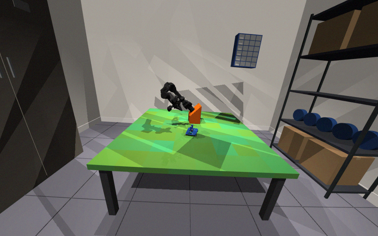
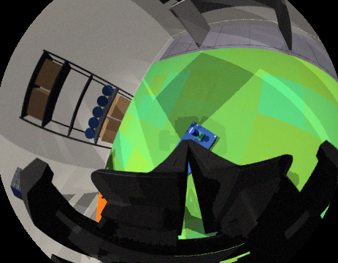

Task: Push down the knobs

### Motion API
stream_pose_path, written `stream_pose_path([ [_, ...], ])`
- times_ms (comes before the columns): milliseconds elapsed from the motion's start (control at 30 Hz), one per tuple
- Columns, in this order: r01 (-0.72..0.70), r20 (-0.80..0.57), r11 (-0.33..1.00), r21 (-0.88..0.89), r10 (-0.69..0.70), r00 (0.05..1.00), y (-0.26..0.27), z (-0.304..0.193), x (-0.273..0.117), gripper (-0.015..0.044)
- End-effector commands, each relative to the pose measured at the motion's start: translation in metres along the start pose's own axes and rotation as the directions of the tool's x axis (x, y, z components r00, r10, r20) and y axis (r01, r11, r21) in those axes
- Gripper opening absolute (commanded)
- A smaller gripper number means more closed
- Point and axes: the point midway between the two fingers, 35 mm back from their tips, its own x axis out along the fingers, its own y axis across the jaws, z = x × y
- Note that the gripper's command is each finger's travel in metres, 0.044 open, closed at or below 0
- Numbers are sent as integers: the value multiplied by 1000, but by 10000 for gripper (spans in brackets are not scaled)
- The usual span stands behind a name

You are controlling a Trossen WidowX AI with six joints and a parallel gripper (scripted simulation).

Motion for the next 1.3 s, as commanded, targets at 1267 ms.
stream_pose_path([
  [1267,762,-584,574,300,-521,622,53,-48,138,0],
])
